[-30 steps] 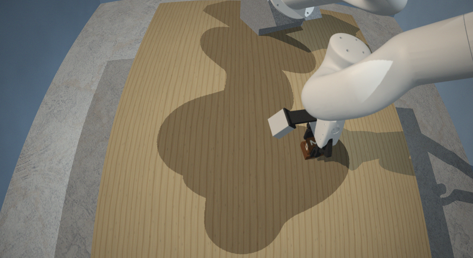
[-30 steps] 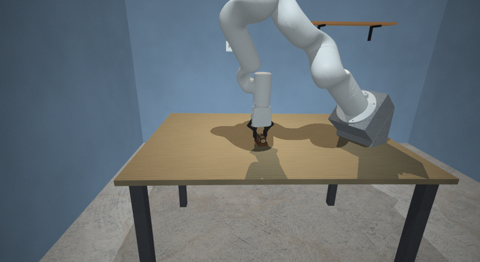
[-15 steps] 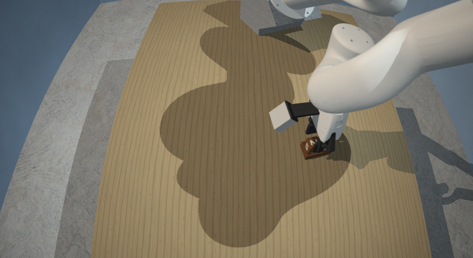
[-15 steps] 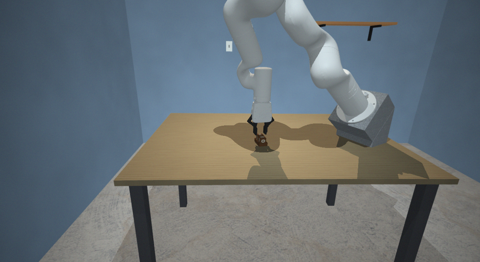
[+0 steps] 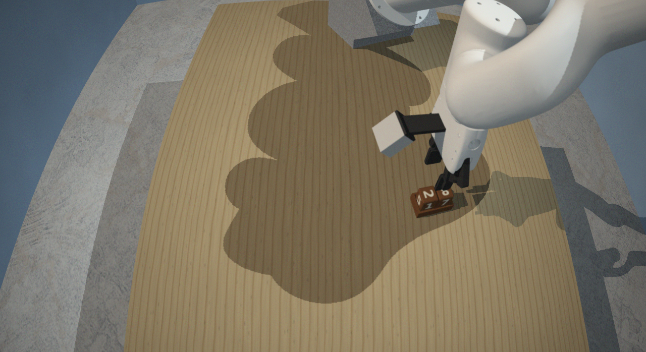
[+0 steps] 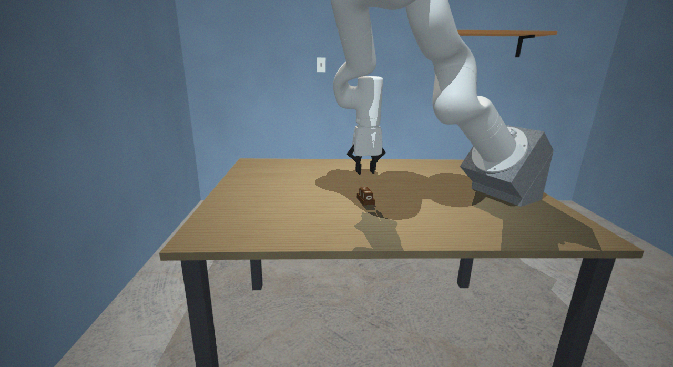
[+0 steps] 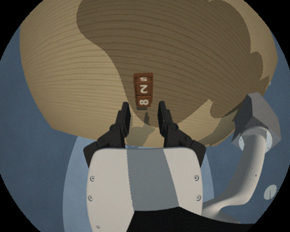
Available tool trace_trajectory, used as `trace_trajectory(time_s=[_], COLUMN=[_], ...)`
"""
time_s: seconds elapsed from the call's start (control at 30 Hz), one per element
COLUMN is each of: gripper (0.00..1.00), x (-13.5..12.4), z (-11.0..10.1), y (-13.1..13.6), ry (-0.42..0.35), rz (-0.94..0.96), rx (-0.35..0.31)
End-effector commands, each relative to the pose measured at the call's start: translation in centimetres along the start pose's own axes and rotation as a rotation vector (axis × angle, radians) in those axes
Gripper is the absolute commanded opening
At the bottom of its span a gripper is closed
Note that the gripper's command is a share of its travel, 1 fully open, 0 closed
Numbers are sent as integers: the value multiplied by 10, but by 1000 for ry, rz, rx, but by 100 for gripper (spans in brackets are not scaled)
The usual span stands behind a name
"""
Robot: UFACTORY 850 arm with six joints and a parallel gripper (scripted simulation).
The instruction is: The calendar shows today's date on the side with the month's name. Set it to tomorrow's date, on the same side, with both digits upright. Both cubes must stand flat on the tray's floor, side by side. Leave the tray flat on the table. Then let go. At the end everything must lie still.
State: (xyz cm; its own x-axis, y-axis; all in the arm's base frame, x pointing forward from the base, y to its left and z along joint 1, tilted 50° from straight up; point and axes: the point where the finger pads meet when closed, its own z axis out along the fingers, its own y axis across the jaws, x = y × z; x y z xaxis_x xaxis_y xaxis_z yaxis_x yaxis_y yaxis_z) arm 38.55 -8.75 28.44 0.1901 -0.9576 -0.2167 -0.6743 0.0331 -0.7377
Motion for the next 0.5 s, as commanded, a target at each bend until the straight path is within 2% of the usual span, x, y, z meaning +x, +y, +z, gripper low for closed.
trace_trajectory(time_s=[0.0,0.07,0.1,0.47], gripper=[49,49,100,100], x=[0,0,0,0], z=[-9,-9,-9,-9], y=[-1,-1,-1,-1], ry=[-3,-3,-3,-3], rz=[1,1,1,1], rx=[-2,-2,-2,-2])
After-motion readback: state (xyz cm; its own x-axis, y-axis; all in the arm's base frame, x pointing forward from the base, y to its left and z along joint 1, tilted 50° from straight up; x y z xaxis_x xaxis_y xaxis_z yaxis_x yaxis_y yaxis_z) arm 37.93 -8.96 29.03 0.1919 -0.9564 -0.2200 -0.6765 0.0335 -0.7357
